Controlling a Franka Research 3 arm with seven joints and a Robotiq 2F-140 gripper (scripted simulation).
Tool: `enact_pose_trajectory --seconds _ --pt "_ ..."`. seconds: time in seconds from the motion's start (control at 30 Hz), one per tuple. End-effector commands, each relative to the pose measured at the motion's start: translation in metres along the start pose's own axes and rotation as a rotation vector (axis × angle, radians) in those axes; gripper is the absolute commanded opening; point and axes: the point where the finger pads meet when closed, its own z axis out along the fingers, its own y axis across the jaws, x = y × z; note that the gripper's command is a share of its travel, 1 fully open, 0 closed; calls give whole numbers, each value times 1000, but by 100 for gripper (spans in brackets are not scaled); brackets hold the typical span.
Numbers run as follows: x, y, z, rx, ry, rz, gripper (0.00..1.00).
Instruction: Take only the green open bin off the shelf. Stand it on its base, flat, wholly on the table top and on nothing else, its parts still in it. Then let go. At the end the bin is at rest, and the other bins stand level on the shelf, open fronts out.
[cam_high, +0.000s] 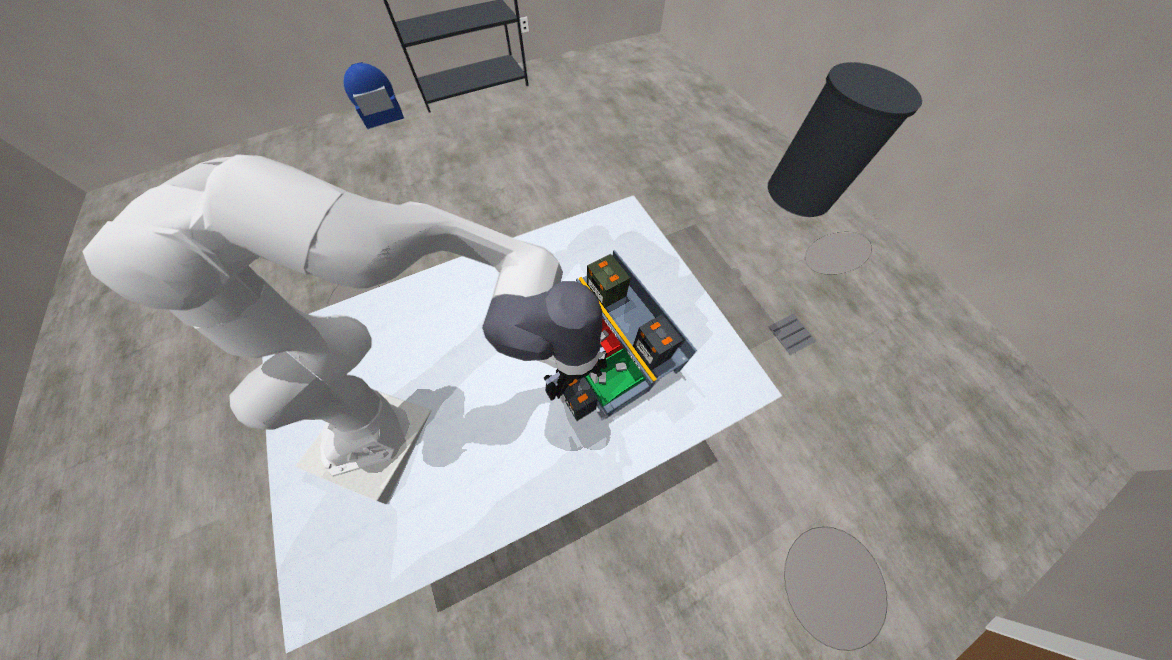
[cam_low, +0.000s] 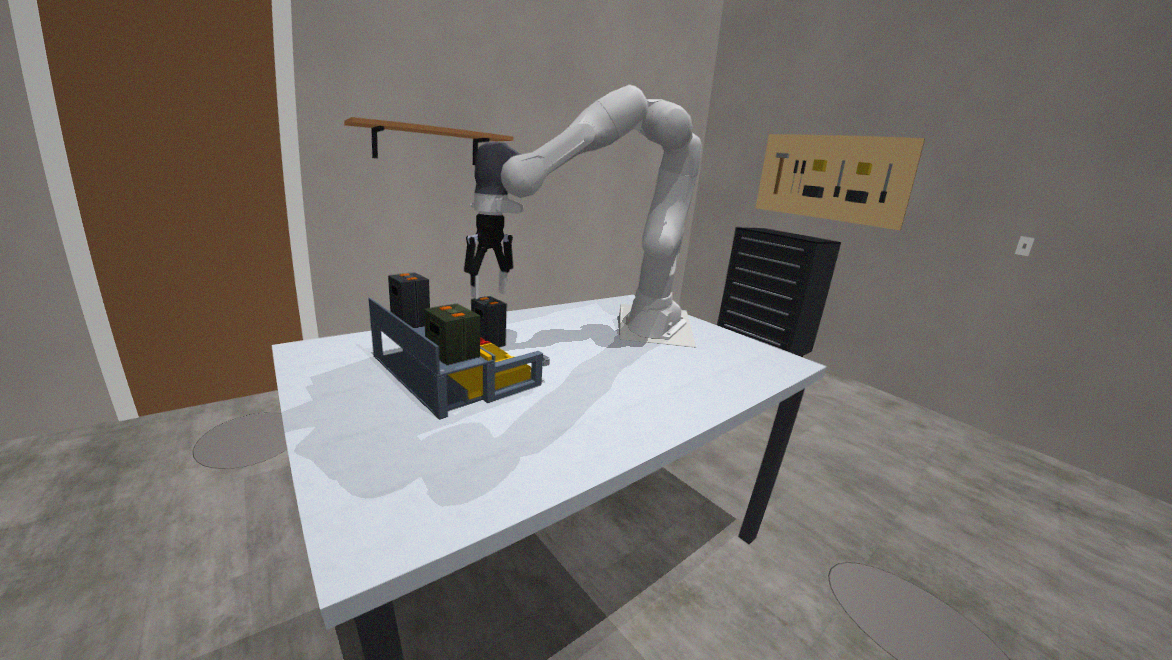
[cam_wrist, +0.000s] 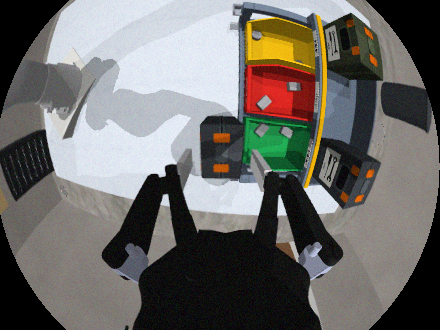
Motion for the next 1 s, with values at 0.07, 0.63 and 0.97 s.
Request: enact_pose_trajectory --seconds 0.07,0.63,0.97 --pt "-1 0 -2 -2 3 2 57" --pt "0 0 -2 -2 2 -260 57" --pt "0 0 -2 -2 2 -260 57"
